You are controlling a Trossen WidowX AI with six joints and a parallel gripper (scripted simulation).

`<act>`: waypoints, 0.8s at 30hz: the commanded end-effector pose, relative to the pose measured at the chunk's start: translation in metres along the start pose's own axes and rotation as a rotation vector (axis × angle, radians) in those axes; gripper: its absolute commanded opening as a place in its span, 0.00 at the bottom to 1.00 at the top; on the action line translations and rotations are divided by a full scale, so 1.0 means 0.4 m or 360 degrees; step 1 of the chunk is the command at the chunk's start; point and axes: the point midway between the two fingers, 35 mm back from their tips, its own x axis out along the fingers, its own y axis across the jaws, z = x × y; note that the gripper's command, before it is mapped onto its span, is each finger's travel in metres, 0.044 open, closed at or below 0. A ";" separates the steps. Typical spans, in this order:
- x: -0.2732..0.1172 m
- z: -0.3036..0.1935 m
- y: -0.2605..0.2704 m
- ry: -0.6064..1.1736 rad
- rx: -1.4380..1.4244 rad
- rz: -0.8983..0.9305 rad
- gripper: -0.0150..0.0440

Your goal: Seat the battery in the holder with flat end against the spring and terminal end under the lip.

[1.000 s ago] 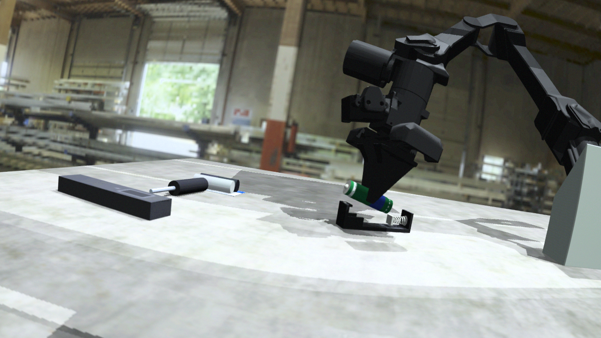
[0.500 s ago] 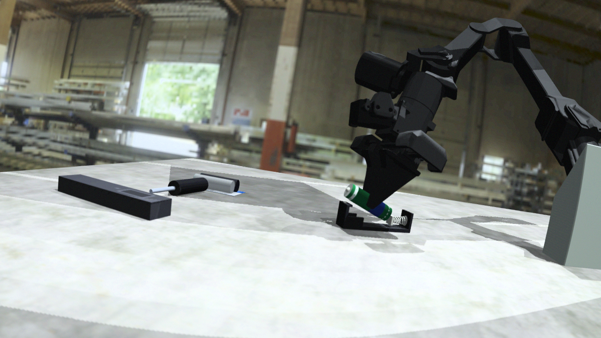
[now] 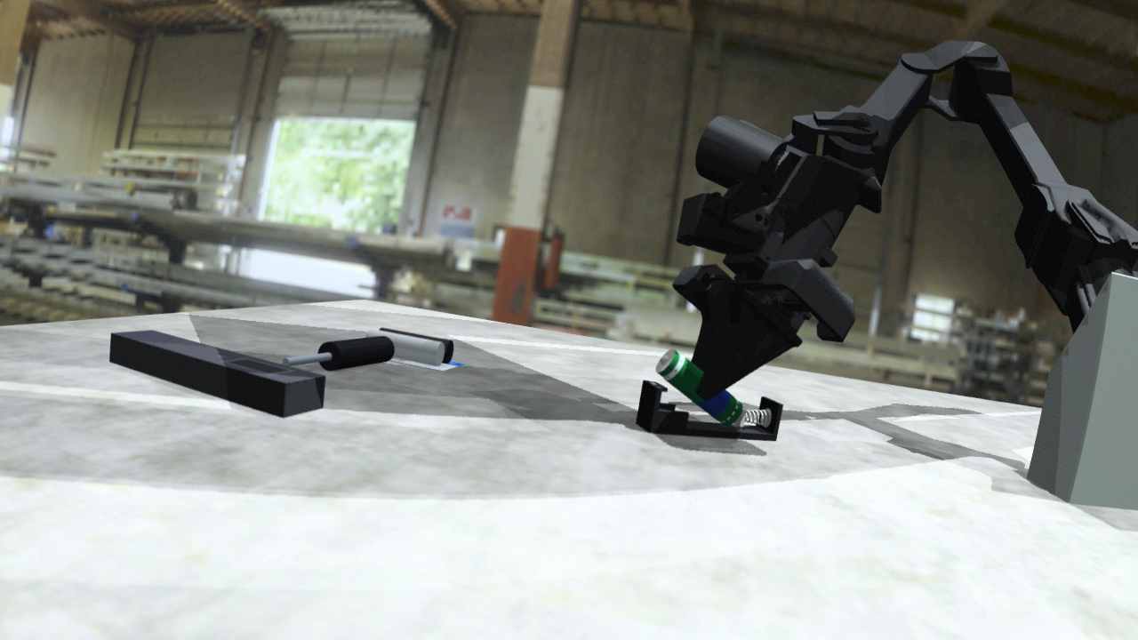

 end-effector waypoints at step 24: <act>-0.025 -0.051 -0.001 -0.0023 -0.0011 0.0022 0.36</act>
